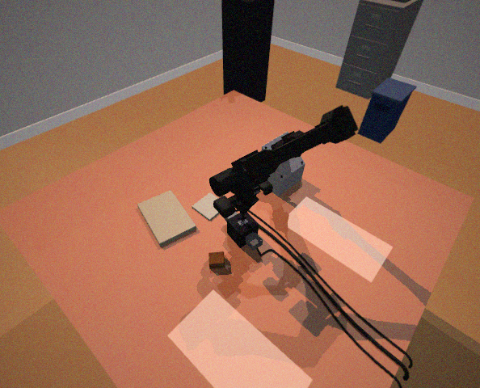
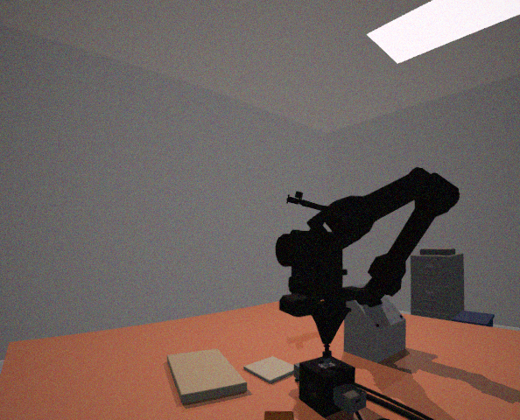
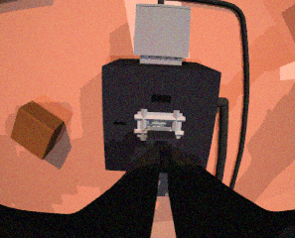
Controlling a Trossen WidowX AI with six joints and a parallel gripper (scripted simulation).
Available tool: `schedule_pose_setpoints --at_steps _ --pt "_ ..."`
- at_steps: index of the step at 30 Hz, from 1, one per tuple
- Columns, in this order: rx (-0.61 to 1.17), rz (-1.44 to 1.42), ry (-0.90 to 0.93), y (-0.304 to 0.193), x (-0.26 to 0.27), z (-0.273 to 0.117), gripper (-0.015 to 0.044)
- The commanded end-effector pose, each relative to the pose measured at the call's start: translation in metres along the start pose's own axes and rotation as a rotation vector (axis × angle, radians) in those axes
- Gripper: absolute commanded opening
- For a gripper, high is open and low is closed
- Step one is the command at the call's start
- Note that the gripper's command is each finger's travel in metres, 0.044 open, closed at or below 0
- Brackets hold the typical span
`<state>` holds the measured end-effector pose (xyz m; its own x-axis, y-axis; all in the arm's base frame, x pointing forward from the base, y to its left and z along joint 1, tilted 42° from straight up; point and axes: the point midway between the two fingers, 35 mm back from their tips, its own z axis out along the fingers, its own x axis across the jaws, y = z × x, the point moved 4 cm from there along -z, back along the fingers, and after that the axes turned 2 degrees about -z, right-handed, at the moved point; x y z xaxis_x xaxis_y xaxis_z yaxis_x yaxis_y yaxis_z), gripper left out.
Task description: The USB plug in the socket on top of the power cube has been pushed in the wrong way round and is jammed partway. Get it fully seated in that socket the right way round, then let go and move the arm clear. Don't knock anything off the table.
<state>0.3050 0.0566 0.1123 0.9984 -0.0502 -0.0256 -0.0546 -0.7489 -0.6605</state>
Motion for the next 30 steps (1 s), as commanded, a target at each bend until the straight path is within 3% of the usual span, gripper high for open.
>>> schedule_pose_setpoints --at_steps 1,30 --pt "-0.005 0.004 -0.001 0.0011 -0.0001 0.0013 0.0000" --pt "-0.005 0.004 -0.001 0.0011 -0.0001 0.0048 0.0000"
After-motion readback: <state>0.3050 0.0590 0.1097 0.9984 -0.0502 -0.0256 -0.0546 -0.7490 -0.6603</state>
